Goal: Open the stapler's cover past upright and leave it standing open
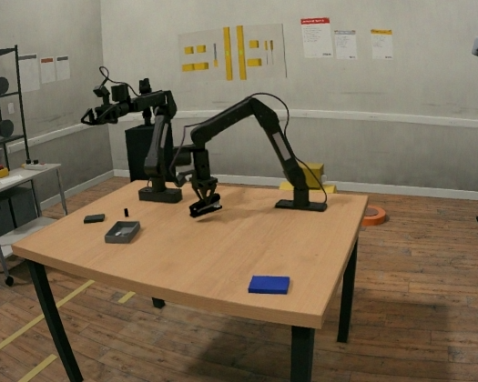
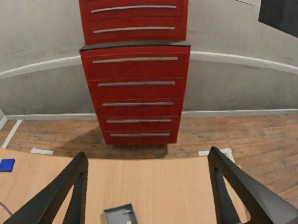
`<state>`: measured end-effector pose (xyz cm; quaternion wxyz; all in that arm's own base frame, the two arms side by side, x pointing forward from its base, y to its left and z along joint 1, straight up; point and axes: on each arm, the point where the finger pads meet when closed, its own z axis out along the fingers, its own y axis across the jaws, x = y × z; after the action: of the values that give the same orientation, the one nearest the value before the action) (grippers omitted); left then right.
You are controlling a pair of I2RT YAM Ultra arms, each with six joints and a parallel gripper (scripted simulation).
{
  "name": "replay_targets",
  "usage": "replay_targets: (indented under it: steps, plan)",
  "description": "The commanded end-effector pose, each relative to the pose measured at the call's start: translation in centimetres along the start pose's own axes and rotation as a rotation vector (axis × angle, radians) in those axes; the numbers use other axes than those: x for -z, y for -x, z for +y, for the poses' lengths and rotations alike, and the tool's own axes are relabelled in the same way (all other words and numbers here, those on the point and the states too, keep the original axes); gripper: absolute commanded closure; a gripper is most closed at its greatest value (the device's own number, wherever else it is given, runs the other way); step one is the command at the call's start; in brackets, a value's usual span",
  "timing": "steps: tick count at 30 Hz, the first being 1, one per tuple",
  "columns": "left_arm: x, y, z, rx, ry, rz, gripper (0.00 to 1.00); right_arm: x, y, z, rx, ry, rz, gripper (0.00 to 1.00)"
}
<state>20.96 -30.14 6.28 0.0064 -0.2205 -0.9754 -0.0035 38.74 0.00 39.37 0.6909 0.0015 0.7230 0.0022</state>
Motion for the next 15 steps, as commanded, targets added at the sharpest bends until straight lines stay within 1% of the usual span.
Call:
replay_targets:
  steps: [1,6,8,15]
  plan:
    - [1.3,1.2,0.0,0.029,-0.008,-0.051,0.79,0.7,1.7,0.1,0.005,-0.001,-0.055,0.0]
    - [1.3,1.1,0.4,0.028,0.001,-0.037,0.79,0.7,1.7,0.1,0.005,-0.001,-0.055,0.0]
    - [0.9,1.7,0.3,0.026,-0.002,-0.041,0.79,0.7,1.7,0.1,0.005,-0.001,-0.055,0.0]
    - [-0.4,1.2,0.2,0.024,-0.001,-0.039,0.79,0.7,1.7,0.1,0.005,-0.001,-0.055,0.0]
